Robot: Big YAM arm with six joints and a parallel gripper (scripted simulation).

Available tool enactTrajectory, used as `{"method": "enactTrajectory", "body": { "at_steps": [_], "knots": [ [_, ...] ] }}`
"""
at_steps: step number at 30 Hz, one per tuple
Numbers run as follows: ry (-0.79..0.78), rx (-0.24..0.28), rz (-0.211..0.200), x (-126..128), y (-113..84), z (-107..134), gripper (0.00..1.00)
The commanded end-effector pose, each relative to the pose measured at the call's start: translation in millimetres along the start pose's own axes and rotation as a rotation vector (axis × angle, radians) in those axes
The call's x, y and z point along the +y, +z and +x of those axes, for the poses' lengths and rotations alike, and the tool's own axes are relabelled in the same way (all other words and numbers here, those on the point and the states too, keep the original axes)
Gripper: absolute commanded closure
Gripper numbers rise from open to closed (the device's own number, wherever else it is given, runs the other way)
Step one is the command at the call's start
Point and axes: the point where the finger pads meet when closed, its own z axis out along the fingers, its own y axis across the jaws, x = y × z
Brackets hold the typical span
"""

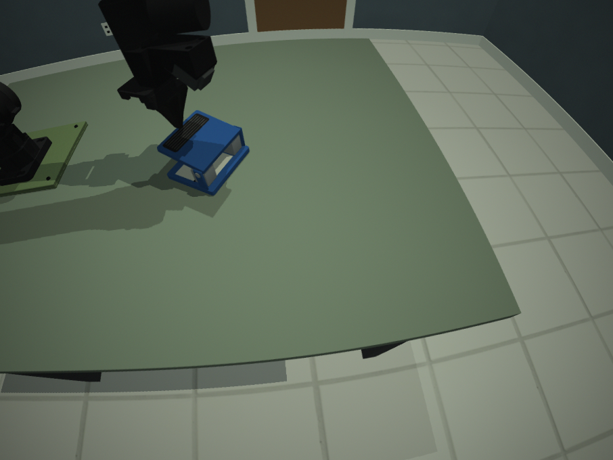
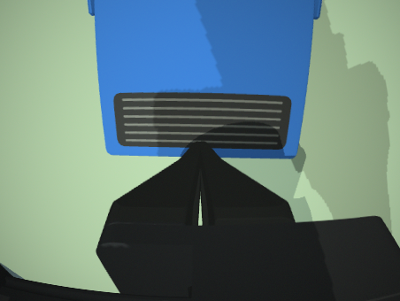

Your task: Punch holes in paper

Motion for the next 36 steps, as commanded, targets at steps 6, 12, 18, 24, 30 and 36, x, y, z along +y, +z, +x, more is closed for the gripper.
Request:
{"method": "enactTrajectory", "body": {
  "at_steps": [6,12,18,24,30,36],
  "knots": [
    [0.005,0.036,0.021,-5.5,28.1,4.7,1.00],
    [0.005,0.037,0.021,-6.0,32.0,5.0,1.00],
    [0.005,0.036,0.022,-6.9,36.9,5.3,1.00],
    [0.005,0.036,0.022,-7.2,37.0,5.3,1.00],
    [0.005,0.036,0.022,-7.3,37.0,5.2,1.00],
    [0.005,0.036,0.022,-7.4,37.0,5.2,1.00]
  ]
}}
